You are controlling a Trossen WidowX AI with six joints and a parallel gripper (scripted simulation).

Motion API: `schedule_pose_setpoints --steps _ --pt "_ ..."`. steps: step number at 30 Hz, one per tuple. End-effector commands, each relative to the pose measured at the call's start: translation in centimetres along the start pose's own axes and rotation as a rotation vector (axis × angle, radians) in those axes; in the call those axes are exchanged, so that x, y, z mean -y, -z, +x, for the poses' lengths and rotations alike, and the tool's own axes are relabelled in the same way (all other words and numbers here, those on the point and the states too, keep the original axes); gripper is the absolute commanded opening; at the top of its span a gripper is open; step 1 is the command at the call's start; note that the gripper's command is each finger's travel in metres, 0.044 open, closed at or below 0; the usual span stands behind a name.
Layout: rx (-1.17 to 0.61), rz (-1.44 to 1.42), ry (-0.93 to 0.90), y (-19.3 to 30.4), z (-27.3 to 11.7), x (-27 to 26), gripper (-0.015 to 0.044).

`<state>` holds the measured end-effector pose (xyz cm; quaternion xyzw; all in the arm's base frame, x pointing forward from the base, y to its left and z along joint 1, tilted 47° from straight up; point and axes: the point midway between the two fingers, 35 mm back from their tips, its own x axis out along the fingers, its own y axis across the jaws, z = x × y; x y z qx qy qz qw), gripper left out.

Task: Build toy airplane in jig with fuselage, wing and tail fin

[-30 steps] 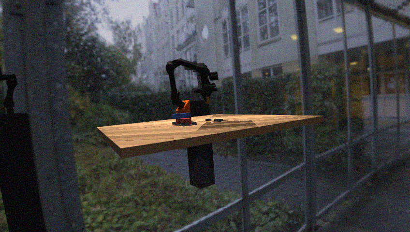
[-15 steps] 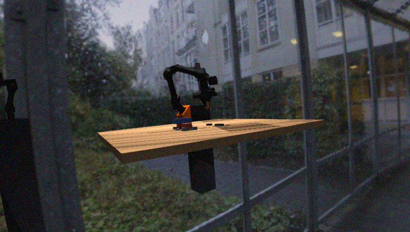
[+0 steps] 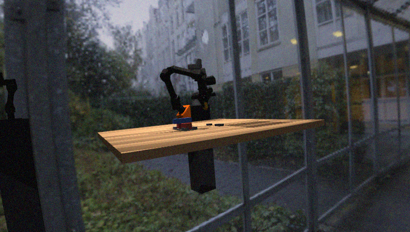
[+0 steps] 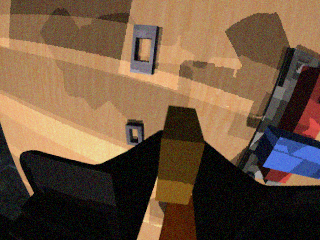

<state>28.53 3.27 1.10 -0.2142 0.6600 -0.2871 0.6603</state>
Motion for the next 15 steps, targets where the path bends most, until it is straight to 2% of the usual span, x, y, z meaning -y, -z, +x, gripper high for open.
schedule_pose_setpoints --steps 1,15 --pt "0.009 0.009 -0.004 -0.7 0.0 1.1 0.0000" --pt "0.017 0.031 0.003 -2.4 0.5 4.7 0.0000"
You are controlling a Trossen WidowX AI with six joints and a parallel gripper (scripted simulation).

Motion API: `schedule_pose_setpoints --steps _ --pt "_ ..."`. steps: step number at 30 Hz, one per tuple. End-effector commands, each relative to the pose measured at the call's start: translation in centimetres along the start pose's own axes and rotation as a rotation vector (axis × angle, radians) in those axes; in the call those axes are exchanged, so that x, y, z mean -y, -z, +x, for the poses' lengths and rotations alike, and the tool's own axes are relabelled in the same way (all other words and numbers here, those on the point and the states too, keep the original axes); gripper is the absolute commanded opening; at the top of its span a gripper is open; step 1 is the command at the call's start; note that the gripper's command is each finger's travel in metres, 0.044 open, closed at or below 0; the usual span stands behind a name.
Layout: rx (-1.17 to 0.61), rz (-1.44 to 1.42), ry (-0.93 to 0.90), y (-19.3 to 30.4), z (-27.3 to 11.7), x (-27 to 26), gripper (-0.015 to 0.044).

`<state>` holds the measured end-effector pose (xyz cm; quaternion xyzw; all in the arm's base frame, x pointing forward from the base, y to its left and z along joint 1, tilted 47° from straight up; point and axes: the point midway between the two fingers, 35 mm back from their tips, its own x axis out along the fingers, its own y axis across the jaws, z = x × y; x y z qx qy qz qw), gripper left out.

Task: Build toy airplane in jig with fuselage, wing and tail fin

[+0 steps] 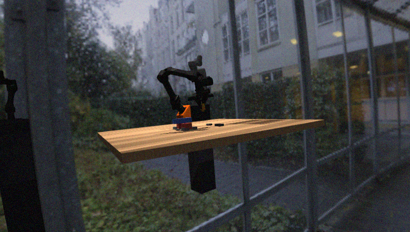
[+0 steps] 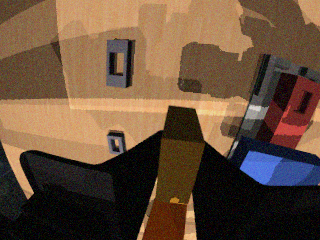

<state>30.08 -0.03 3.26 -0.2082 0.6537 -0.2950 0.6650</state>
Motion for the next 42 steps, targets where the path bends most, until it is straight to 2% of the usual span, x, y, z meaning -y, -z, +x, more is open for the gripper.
schedule_pose_setpoints --steps 1,42 --pt "0.009 0.008 0.002 -0.6 0.0 1.2 0.0000" --pt "0.007 0.076 0.075 -2.7 1.8 12.8 0.0000"
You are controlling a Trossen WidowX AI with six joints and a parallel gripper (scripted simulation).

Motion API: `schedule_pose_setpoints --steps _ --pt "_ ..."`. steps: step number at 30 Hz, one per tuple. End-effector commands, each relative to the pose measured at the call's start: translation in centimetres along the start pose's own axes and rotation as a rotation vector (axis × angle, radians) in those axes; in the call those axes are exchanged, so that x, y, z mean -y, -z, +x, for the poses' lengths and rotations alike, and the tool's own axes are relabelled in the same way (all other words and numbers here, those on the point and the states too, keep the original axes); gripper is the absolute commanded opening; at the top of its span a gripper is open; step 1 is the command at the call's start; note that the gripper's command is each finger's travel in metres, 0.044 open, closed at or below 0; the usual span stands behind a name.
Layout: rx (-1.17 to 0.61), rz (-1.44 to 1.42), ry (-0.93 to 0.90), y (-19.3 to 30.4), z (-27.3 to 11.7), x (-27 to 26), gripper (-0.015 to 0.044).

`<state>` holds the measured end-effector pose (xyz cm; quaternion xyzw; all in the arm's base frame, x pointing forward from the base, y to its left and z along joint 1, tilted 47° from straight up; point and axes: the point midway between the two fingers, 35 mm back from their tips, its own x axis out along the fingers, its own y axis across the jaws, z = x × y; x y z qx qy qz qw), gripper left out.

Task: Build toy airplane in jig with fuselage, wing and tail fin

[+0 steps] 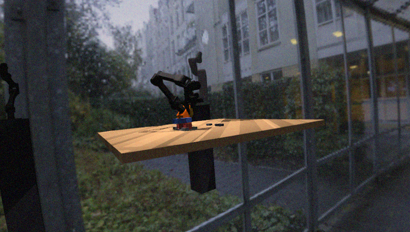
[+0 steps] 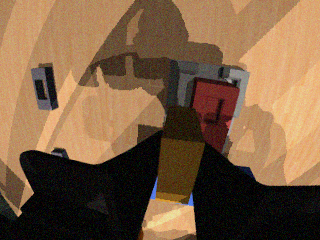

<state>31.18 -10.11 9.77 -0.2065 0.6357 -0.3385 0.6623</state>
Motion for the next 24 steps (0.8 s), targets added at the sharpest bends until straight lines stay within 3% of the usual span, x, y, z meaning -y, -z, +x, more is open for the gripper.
schedule_pose_setpoints --steps 1,9,12,24 --pt "0.005 0.009 0.013 -0.2 0.1 1.4 0.0000" --pt "0.000 0.020 0.033 -0.2 0.5 3.3 0.0000" --pt "0.000 0.020 0.033 -0.2 0.5 3.3 0.0065" --pt "0.000 0.020 0.033 -0.2 0.5 3.4 0.0065"
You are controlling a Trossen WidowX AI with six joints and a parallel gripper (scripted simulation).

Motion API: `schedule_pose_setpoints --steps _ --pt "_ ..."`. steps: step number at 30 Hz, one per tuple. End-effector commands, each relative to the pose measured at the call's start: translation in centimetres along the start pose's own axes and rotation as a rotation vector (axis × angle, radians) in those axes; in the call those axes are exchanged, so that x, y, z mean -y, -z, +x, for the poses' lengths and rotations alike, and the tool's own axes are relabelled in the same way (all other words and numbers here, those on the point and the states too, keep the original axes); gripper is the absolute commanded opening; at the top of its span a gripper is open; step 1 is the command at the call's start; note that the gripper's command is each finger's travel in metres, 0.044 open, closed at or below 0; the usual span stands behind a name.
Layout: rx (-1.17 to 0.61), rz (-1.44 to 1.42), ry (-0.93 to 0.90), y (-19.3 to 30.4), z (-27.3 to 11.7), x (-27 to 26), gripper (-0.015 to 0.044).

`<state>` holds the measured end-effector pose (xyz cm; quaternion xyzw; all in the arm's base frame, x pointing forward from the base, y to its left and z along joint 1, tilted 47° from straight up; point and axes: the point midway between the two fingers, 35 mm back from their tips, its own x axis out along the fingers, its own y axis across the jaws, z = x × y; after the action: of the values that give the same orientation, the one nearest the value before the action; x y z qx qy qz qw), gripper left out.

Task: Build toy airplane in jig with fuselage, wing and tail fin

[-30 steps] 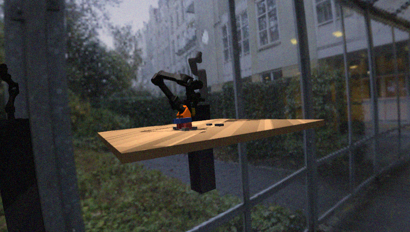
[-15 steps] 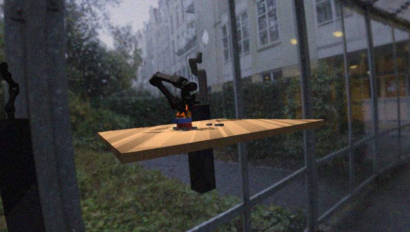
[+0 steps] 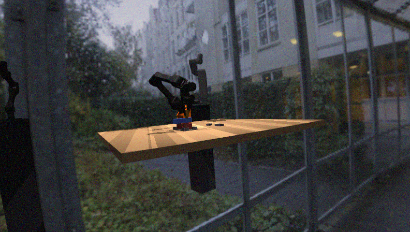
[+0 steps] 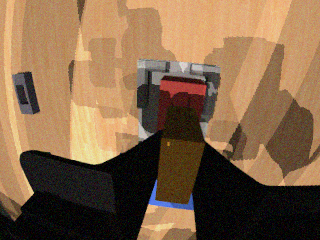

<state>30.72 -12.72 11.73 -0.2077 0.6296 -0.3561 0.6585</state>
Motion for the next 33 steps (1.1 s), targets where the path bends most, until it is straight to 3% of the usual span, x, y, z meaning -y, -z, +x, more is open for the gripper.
schedule_pose_setpoints --steps 1,33 --pt "0.003 -0.004 0.003 -0.1 0.0 0.1 0.0065" --pt "0.003 -0.003 0.004 -0.2 3.5 0.2 0.0065"
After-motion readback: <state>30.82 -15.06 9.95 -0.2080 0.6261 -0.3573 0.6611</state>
